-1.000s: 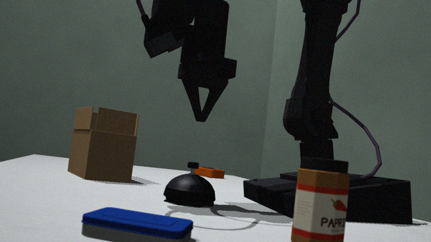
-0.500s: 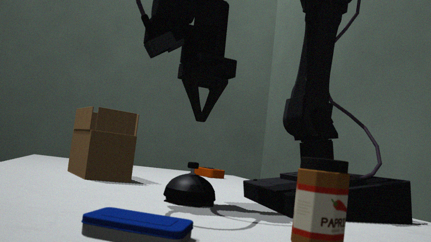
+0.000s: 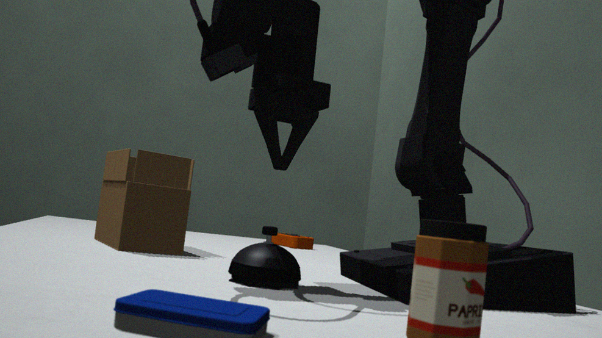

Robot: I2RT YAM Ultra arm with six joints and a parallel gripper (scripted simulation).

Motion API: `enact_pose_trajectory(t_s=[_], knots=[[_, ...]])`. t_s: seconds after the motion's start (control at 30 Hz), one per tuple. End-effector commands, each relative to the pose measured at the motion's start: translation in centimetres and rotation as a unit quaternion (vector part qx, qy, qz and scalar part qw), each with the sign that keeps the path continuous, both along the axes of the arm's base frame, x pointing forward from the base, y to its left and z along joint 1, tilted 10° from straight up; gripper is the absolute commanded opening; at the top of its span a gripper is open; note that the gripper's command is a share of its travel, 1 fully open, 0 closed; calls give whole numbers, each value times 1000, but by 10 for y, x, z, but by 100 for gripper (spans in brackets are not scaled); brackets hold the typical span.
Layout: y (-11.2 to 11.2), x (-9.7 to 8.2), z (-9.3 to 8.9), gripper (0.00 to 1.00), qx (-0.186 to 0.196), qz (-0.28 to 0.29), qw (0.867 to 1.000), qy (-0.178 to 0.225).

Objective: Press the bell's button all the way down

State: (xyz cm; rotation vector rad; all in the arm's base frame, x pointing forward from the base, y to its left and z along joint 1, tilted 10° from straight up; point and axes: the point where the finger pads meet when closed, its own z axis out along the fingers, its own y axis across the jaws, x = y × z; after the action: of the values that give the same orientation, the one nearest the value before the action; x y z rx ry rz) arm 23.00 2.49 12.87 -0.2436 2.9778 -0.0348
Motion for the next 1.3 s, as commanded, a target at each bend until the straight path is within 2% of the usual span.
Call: enact_pose_trajectory(t_s=[0.0, 0.3, 0.47, 0.57, 0.73, 0.87, 0.9, 0.93, 1.27], knots=[[2, 12, 18, 0, 3, 1, 999, -42], [2, 12, 18, 0, 3, 1, 999, -43], [0, 3, 3, 0, 1, 1, 1000, -21], [0, 6, 2, 0, 1, 1, 1000, -23], [0, 5, -12, 0, -2, 1, 1000, -3], [-1, 7, -13, 0, -1, 1, 1000, -6], [0, 12, -9, 0, 0, 1, 1000, -16], [-1, 6, -18, 0, -1, 0, 1000, -5], [-1, 10, -36, 0, -1, 0, 1000, -3]])
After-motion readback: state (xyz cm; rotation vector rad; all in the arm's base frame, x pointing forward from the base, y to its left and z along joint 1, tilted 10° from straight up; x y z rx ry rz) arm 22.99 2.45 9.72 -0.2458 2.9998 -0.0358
